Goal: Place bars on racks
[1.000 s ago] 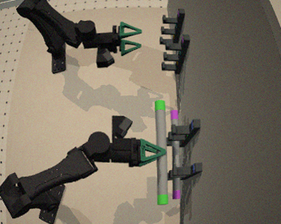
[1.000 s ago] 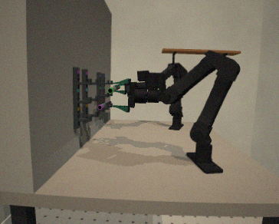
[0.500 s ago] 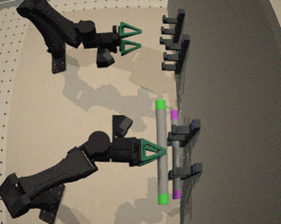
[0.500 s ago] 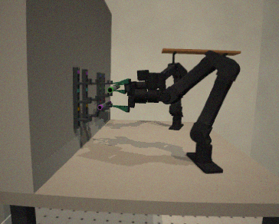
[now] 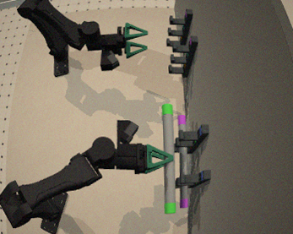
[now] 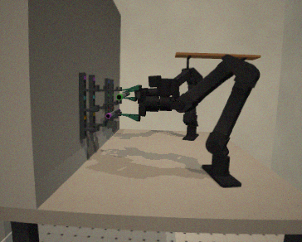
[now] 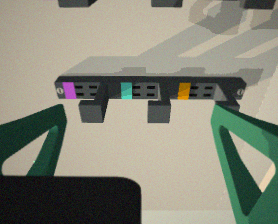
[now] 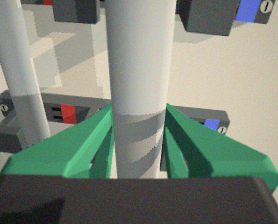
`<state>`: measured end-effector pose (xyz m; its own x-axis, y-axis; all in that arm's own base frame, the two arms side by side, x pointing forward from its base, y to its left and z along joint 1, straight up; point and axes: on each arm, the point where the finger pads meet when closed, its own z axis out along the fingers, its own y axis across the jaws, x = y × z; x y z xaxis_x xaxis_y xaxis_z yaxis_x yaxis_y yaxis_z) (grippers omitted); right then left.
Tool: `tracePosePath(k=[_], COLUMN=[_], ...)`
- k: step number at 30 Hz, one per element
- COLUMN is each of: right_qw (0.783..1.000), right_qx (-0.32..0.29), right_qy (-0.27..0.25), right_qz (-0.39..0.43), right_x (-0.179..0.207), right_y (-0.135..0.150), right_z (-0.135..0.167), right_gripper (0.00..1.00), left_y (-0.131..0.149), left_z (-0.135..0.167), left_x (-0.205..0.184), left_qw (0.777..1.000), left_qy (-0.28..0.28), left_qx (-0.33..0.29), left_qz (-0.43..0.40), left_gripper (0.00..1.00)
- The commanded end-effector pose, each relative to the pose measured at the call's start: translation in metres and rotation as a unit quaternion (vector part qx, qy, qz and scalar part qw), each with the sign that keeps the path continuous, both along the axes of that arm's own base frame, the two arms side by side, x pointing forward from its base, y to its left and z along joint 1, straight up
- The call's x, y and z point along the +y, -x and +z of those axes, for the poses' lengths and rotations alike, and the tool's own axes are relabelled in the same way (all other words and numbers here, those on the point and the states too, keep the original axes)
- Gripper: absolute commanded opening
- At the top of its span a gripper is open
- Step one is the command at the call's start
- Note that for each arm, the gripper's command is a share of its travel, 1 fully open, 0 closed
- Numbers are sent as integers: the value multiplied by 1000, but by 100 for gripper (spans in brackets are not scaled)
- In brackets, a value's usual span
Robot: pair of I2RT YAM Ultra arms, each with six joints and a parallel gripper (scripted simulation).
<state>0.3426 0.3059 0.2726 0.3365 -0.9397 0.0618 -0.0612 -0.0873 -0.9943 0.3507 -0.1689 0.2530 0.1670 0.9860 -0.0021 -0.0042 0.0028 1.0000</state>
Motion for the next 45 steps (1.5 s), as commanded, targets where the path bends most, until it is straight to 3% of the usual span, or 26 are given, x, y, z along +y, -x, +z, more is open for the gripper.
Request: tracePosePath(k=[1,45], right_qw=[999,999], right_qx=[-31,-31], right_qy=[-44,-44], right_qz=[-1,-1], right_x=[2,2], right_y=[-1,-13], right_z=[31,19], right_gripper=[0,0], left_y=[2,2], left_z=[-4,-4], left_x=[-2,-2], left_qw=[1000,1000], left_qy=[-1,-1], left_qx=[2,2], left_qz=[-1,-1], left_gripper=[100,100])
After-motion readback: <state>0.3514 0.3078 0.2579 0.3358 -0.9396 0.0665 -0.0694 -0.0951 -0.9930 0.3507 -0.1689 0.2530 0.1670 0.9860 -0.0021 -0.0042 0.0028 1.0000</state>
